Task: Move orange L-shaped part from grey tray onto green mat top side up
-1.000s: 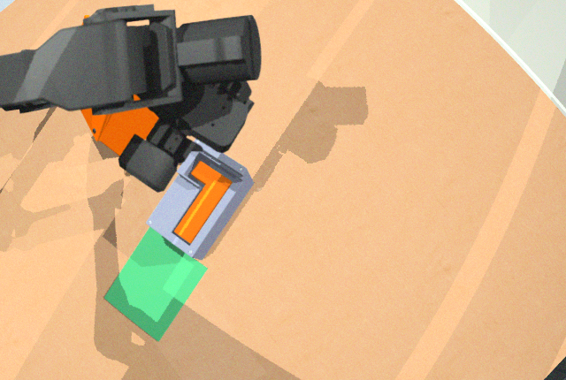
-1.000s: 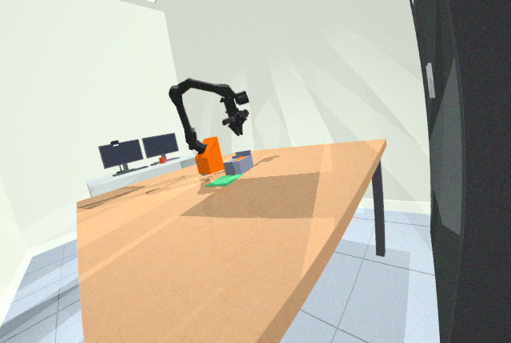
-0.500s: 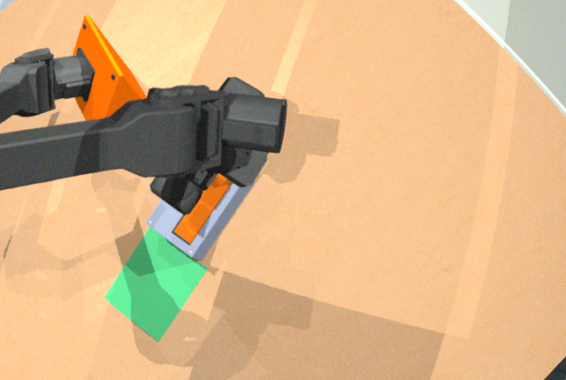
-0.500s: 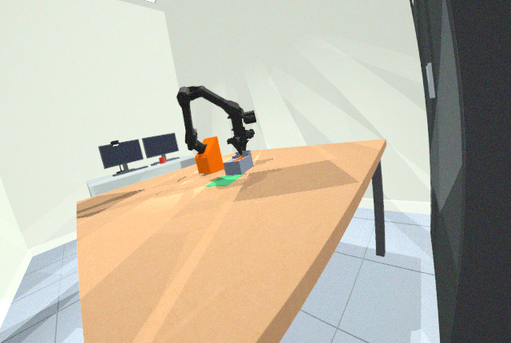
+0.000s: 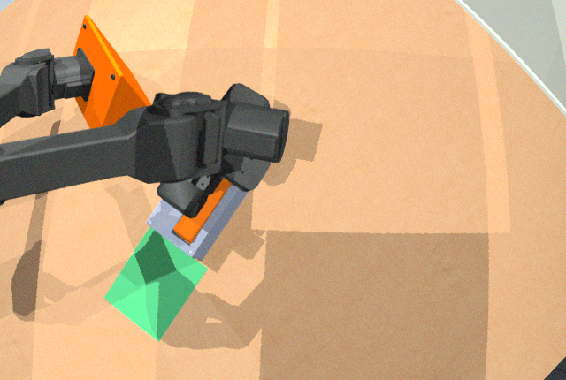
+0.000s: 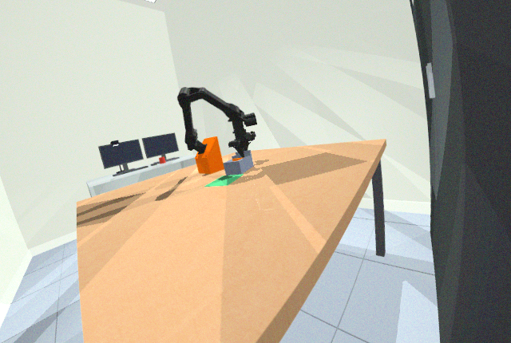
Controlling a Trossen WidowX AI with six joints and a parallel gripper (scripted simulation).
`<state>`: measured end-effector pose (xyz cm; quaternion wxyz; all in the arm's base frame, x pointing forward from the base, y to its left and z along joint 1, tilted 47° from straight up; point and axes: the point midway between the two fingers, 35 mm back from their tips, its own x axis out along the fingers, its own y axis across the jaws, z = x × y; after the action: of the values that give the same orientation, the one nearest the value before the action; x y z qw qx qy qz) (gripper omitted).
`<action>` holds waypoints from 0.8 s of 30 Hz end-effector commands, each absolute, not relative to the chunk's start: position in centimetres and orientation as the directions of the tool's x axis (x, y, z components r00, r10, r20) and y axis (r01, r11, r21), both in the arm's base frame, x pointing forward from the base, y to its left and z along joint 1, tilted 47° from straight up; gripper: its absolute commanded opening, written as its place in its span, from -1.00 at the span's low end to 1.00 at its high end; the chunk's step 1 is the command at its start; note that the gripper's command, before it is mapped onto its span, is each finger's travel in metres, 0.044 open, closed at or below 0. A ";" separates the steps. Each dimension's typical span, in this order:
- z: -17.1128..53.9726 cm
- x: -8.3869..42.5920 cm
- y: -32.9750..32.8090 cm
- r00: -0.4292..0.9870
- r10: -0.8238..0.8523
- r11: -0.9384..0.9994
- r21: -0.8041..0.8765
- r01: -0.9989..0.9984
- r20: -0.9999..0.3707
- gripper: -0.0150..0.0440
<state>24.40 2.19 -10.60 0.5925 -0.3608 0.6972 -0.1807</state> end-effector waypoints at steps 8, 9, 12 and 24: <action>-11.9 24.0 0.6 -0.045 -0.724 0.667 -0.683 -0.300 -0.688 0.12; -12.0 24.0 0.5 -0.045 -0.725 0.667 -0.683 -0.299 -0.688 0.12; -12.1 24.0 0.4 -0.045 -0.725 0.666 -0.683 -0.299 -0.688 0.12; -12.1 24.0 0.4 -0.045 -0.725 0.666 -0.683 -0.299 -0.688 0.12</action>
<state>24.25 0.92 -11.91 0.5933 -0.3628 0.6960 -0.1788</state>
